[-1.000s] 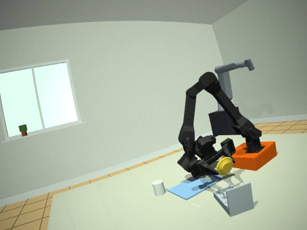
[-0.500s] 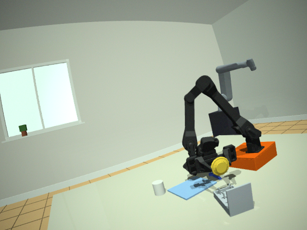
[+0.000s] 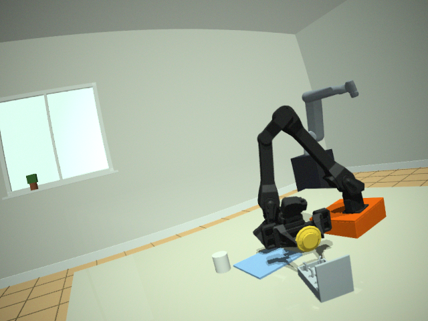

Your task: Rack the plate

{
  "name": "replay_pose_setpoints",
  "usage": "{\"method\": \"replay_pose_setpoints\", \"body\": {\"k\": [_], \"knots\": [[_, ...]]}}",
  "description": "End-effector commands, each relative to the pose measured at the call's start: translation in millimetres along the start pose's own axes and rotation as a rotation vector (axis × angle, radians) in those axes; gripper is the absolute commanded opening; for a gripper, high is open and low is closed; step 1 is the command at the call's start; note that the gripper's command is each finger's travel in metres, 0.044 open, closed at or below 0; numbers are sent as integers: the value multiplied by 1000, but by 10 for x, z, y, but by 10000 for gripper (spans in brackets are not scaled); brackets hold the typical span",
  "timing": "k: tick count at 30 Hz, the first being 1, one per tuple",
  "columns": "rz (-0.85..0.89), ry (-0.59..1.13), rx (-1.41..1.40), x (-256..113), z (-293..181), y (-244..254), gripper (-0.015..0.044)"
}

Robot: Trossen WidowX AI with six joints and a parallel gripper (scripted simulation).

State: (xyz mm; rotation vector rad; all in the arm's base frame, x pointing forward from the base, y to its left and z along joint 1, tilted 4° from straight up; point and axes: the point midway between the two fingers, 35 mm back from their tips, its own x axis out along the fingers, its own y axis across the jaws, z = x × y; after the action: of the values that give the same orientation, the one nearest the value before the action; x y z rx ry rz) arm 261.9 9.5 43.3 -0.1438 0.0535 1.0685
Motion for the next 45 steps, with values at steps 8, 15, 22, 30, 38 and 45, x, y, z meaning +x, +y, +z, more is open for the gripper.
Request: {"method": "replay_pose_setpoints", "body": {"k": [8, 15, 22, 30, 38, 45], "knots": [[-1, 0, 2, 84, -97, -5, 0], [0, 4, 2, 134, -131, -13, 0], [0, 6, 1, 184, -143, -24, 0], [1, 6, -1, 241, -133, -38, 0], [2, 6, -2, 281, -117, -47, 0], [4, 7, -3, 323, -113, -50, 0]]}}
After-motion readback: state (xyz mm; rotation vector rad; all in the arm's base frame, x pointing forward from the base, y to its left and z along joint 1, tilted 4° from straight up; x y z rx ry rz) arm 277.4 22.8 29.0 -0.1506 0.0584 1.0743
